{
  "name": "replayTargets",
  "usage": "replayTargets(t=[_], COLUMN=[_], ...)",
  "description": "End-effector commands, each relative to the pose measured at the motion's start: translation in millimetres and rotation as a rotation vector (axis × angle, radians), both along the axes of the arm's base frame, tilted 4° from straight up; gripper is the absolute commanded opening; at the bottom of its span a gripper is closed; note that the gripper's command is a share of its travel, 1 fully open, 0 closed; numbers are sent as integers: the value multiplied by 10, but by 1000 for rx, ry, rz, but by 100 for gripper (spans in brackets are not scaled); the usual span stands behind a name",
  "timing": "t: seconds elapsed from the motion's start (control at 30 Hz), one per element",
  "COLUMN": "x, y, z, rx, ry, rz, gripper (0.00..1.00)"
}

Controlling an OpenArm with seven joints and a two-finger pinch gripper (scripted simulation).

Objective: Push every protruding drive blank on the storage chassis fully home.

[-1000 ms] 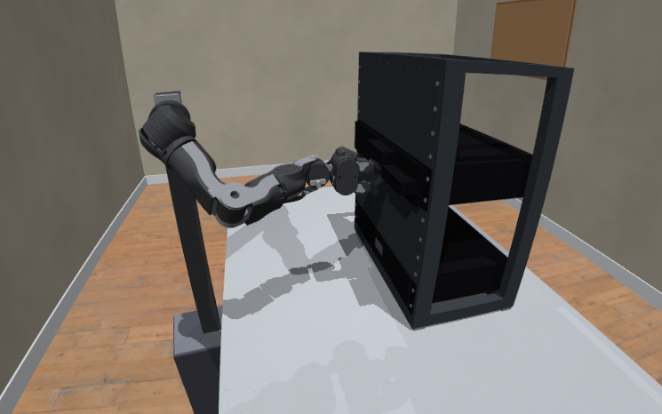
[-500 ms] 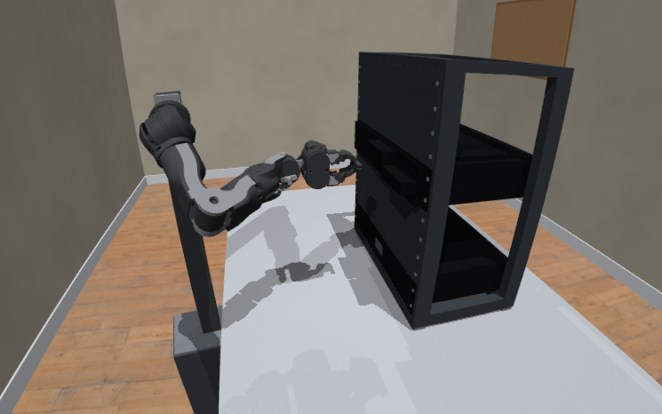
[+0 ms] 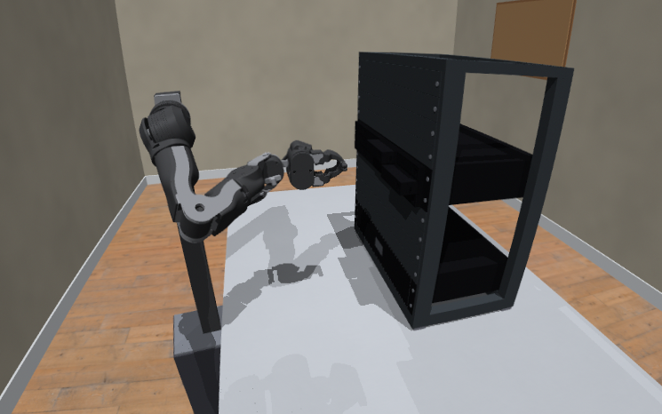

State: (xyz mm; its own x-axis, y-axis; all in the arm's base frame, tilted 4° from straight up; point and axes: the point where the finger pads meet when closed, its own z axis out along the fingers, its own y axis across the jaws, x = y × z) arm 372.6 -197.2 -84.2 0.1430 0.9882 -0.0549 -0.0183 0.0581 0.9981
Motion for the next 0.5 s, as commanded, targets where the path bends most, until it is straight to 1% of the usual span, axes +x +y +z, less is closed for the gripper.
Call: replayTargets(t=[0.0,0.23,0.47], x=[-3,-83,-53], y=[-9,-78,-97], z=[17,40,29], rx=[2,2,1], ry=[-3,-4,0], rz=[-4,-3,-7], gripper=[0,0,0])
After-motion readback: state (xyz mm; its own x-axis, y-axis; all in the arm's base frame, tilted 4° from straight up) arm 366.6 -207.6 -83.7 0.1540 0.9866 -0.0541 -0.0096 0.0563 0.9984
